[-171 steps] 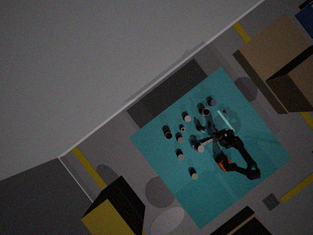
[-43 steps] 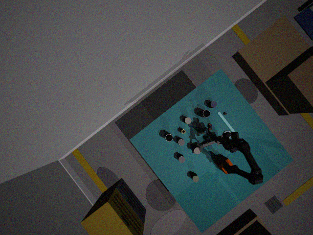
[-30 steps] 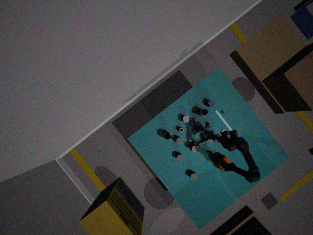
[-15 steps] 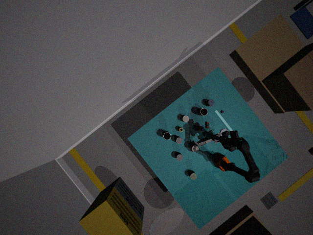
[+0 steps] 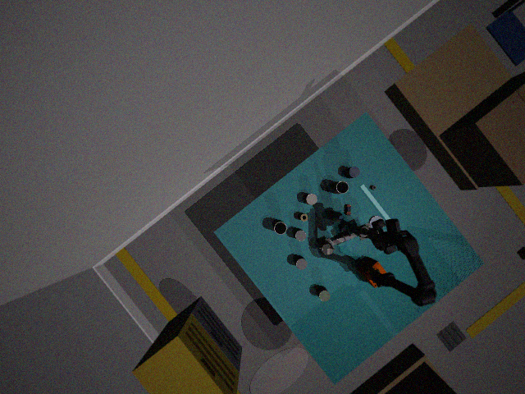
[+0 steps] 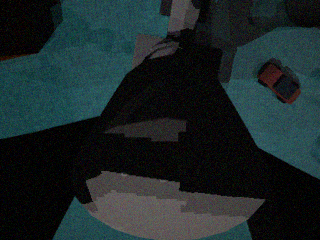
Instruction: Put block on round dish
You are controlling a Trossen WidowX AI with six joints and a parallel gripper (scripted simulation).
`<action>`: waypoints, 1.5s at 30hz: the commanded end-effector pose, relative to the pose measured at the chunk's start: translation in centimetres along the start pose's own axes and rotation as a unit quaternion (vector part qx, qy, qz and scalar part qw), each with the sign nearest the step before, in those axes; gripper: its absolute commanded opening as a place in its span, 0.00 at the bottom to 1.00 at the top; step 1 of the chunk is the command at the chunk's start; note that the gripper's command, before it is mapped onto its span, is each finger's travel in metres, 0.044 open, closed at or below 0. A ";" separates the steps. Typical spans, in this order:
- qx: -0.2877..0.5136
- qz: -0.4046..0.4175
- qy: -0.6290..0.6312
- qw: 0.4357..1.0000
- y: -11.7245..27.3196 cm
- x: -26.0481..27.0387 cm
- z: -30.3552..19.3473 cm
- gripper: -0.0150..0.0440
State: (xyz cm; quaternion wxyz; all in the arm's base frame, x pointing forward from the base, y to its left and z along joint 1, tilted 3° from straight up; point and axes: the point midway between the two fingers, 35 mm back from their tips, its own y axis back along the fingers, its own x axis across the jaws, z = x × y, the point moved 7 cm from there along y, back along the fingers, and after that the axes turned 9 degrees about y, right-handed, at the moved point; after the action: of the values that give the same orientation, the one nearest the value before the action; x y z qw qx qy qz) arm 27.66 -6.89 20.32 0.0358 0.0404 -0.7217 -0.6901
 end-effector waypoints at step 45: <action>0.003 -0.002 -0.001 1.000 -3.5 2.7 -7.1 0.25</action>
State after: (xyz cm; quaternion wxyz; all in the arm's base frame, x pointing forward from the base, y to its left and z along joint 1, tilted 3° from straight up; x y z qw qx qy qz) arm 26.54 -12.65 18.32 0.0293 0.0439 -0.7266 -0.6850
